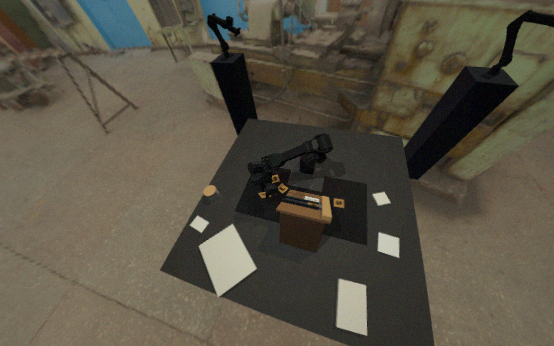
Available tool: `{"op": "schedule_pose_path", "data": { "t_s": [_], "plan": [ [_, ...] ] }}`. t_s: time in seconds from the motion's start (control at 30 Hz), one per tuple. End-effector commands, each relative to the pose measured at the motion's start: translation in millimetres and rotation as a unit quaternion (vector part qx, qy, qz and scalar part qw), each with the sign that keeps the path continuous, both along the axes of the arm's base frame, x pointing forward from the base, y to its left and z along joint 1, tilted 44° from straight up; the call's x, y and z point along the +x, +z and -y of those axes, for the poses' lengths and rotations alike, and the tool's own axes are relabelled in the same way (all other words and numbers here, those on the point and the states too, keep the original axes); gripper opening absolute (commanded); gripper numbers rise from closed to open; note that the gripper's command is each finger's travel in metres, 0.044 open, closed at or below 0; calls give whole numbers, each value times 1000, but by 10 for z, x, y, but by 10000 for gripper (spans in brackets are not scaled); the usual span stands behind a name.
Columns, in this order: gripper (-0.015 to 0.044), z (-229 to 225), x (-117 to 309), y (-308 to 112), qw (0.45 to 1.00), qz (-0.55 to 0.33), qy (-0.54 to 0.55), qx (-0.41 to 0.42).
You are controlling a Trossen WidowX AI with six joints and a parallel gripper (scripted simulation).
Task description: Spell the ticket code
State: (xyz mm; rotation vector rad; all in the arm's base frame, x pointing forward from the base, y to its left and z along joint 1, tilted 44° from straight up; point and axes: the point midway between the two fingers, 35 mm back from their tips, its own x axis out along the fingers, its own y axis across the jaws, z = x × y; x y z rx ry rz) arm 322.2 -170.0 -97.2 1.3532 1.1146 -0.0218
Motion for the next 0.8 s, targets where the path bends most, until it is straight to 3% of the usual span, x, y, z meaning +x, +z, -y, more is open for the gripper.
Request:
{"op": "schedule_pose_path", "data": {
  "t_s": [0.0,0.6,0.77],
  "plan": [
    [0,56,47,125,997,62,28,-39],
    [0,168,142,503,927,282,144,-204],
    [0,175,146,536,917,298,152,-218]
  ]
}}
